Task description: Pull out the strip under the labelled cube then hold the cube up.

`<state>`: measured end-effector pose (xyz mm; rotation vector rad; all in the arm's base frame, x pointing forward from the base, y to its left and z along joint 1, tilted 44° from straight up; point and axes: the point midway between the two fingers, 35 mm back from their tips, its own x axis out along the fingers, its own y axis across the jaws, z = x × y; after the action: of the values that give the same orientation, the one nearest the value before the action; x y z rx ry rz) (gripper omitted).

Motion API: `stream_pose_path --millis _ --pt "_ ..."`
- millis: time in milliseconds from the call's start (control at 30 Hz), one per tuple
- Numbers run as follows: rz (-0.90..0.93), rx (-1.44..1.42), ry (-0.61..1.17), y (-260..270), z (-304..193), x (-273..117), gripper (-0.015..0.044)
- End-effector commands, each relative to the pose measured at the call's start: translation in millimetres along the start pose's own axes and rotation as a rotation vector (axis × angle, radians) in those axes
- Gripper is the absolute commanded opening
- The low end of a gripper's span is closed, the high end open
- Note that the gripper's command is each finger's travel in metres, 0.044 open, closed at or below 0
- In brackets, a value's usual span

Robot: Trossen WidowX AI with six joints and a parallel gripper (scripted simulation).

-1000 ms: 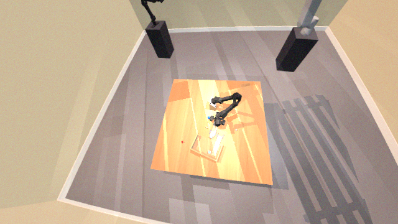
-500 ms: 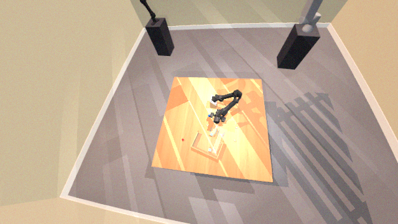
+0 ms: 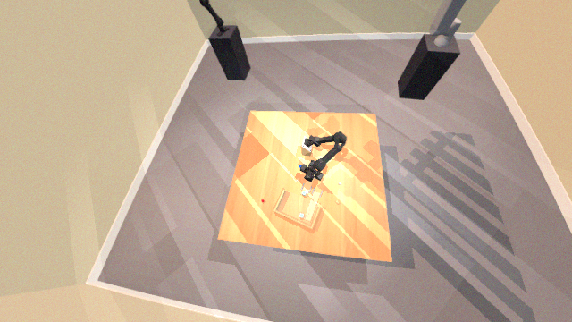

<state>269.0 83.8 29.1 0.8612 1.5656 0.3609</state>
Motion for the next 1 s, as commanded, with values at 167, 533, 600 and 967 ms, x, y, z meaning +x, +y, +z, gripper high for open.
stream_pose_path --millis 167,533,600,967 --pt "0.001 0.011 0.001 3.3 33.3 -4.4 0.044" --pt "0.001 0.009 -0.001 9.0 73.3 -10.2 0.044" --pt "0.001 0.009 -0.001 10.1 80.7 -11.3 0.044" --pt "0.001 0.007 -0.003 16.2 121.0 -16.6 0.044"
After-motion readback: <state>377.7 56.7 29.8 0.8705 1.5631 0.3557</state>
